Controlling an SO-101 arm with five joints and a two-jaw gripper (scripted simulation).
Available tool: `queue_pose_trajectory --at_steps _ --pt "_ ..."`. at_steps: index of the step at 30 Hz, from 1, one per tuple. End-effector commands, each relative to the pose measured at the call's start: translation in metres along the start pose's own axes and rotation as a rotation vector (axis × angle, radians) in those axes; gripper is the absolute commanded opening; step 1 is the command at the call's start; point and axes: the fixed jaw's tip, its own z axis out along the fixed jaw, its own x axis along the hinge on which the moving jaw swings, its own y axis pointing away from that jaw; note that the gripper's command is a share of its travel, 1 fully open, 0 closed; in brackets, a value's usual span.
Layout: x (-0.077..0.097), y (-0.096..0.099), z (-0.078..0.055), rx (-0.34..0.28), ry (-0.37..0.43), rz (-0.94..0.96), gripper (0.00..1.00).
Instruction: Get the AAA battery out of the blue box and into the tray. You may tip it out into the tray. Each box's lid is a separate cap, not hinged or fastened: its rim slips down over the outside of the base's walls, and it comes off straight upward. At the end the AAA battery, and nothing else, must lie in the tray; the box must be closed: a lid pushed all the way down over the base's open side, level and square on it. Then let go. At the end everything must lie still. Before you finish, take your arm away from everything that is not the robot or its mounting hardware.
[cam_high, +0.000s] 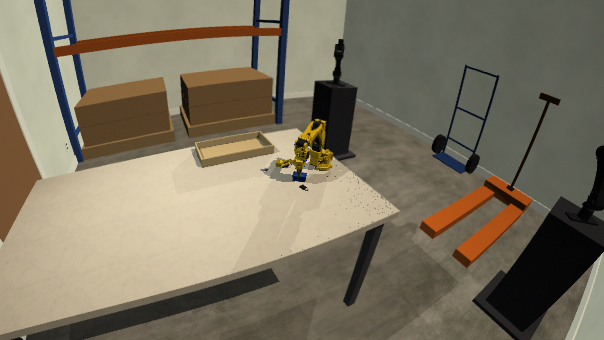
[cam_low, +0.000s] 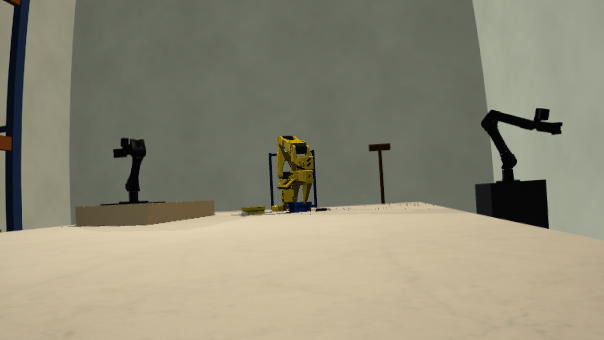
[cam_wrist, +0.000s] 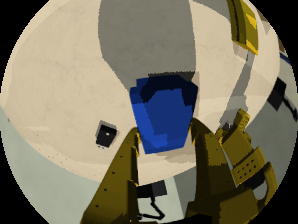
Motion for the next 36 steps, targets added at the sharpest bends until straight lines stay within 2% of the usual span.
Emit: queue_pose_trajectory --at_steps 1,17,36 --pt "-0.0034 0.0052 -0.0001 -0.031 -0.013 -0.004 0.22" --pt "-0.0034 0.0052 -0.0001 -0.031 -0.013 -0.004 0.28" --pt "-0.0038 0.0058 -0.0040 -0.031 -0.013 -0.004 0.28"
